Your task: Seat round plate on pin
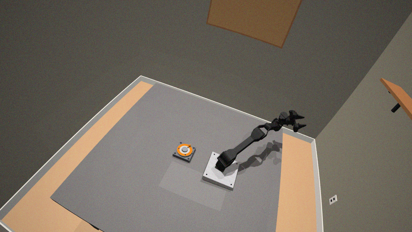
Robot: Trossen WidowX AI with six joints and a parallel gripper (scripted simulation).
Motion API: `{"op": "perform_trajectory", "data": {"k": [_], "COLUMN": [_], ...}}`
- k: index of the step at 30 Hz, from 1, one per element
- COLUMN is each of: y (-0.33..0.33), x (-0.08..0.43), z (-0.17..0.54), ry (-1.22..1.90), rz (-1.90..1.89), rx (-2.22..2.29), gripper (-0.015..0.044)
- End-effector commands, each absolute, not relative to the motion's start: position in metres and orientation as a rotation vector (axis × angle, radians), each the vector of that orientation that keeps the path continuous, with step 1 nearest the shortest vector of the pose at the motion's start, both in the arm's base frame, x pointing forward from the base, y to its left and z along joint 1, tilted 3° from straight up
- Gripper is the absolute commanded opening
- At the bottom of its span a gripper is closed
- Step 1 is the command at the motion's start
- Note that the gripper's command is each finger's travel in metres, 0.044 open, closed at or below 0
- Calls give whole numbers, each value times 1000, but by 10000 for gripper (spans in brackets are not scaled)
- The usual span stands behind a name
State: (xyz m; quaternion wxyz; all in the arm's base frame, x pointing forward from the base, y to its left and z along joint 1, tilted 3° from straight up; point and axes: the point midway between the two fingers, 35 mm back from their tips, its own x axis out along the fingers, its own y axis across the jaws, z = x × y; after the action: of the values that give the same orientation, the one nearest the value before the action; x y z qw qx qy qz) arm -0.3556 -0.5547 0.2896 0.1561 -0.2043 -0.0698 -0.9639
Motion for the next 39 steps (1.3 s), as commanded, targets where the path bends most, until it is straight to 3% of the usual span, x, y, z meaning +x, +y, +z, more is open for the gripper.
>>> {"op": "perform_trajectory", "data": {"k": [1,4,9,15,26,39], "y": [-558,-597,-618,-653,-659,-588], "x": [-351,-290,-248,-147,14,204], "z": [290,290,289,274,254,206], "ry": [-194,-117,-64,94,318,584], "rz": [-2749,-2611,-2518,-2302,-1935,-1456], "rx": [-579,-500,-451,-341,-256,-150], "gripper": [374,295,164,6,0,0]}}
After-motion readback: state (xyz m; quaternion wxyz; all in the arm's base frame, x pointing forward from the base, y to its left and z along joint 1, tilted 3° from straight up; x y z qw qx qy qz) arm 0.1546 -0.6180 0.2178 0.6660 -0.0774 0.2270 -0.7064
